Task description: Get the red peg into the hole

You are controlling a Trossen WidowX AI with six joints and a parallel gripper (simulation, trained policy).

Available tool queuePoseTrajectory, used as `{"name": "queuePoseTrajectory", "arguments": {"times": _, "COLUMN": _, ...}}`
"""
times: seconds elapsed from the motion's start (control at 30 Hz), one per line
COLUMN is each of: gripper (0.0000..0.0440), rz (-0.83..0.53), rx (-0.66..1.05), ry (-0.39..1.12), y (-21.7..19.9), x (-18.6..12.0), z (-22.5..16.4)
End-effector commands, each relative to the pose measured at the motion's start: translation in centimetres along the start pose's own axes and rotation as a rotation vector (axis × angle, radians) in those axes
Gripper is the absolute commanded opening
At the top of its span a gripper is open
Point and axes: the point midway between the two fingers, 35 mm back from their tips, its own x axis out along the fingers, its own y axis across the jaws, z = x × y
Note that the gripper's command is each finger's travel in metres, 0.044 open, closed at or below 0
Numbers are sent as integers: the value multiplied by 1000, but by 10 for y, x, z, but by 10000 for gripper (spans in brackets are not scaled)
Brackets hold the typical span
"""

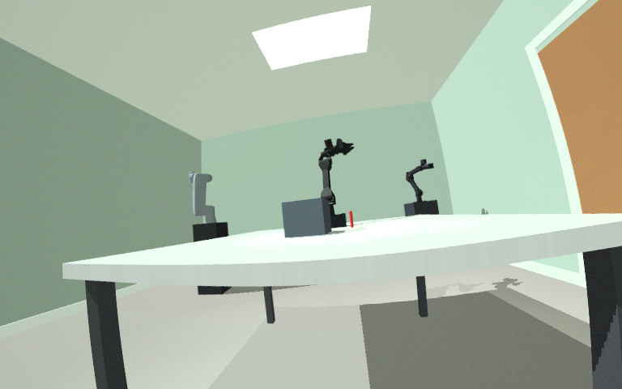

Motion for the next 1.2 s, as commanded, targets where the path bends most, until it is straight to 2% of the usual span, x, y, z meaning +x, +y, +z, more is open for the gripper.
{"name": "queuePoseTrajectory", "arguments": {"times": 0.0, "gripper": 420, "rz": 0, "rx": -1, "ry": -4, "y": -1, "x": 4, "z": -1}}
{"name": "queuePoseTrajectory", "arguments": {"times": 0.03, "gripper": 437, "rz": 2, "rx": -4, "ry": -8, "y": -2, "x": 9, "z": -2}}
{"name": "queuePoseTrajectory", "arguments": {"times": 0.23, "gripper": 439, "rz": -18, "rx": -8, "ry": -26, "y": -32, "x": 71, "z": -18}}
{"name": "queuePoseTrajectory", "arguments": {"times": 0.43, "gripper": 440, "rz": -67, "rx": 9, "ry": 9, "y": -85, "x": 134, "z": -43}}
{"name": "queuePoseTrajectory", "arguments": {"times": 0.63, "gripper": 440, "rz": -136, "rx": 49, "ry": 85, "y": -149, "x": 181, "z": -76}}
{"name": "queuePoseTrajectory", "arguments": {"times": 0.9, "gripper": 440, "rz": -275, "rx": 152, "ry": 219, "y": -243, "x": 219, "z": -125}}
{"name": "queuePoseTrajectory", "arguments": {"times": 1.17, "gripper": 440, "rz": -470, "rx": 310, "ry": 363, "y": -341, "x": 227, "z": -173}}
